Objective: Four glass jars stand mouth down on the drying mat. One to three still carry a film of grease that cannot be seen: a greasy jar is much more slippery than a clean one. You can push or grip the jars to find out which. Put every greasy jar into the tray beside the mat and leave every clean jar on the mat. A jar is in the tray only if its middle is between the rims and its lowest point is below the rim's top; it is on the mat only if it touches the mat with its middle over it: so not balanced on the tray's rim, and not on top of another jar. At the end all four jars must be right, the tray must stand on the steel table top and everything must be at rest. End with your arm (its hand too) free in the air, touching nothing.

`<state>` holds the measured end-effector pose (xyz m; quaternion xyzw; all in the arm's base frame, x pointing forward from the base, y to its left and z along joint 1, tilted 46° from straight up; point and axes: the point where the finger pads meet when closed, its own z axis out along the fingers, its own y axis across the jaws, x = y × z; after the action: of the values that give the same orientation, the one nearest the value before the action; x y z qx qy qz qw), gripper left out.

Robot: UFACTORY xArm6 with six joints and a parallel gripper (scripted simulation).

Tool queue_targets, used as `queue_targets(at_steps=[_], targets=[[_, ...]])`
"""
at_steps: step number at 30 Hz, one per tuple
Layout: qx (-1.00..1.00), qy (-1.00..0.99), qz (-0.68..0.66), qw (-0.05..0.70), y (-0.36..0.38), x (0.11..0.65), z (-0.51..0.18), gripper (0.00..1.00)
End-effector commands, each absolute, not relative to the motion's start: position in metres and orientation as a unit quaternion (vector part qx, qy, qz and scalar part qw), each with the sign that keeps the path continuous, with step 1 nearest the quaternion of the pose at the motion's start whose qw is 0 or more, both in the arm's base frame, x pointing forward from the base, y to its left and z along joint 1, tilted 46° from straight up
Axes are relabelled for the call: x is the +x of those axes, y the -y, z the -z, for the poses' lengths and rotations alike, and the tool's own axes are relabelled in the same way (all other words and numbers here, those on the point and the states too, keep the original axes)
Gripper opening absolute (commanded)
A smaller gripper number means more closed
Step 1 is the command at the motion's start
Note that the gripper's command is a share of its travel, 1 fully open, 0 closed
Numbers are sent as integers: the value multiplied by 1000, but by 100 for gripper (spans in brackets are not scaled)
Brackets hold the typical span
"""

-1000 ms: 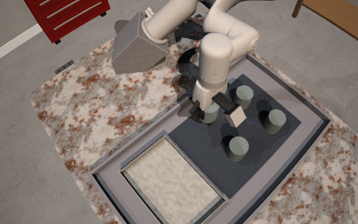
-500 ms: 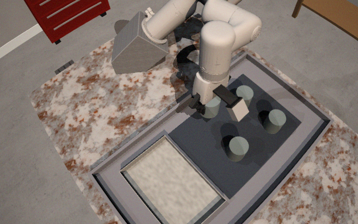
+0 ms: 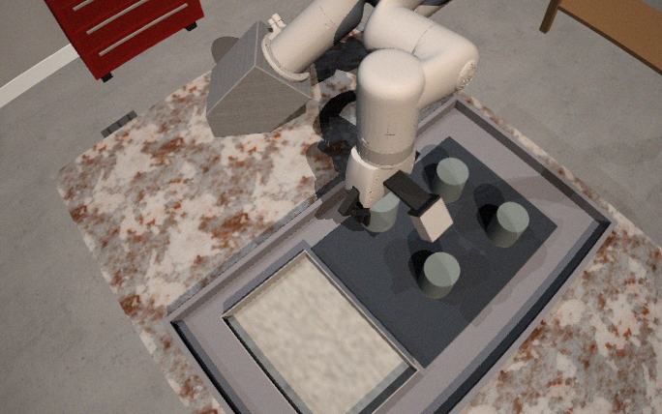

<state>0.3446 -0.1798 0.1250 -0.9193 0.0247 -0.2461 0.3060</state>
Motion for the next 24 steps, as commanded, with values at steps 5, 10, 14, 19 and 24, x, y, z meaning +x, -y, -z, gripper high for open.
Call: queue_targets(at_steps=[5,10,14,19,24], targets=[[-919,-24,247,306,203,356,-116,0],[-919,-24,247,306,216,363,-109,0],[-919,-24,247,306,227,368,-104,0],[-919,-24,247,306,241,375,-98,0],[-919,-24,247,306,249,379,-94,0]])
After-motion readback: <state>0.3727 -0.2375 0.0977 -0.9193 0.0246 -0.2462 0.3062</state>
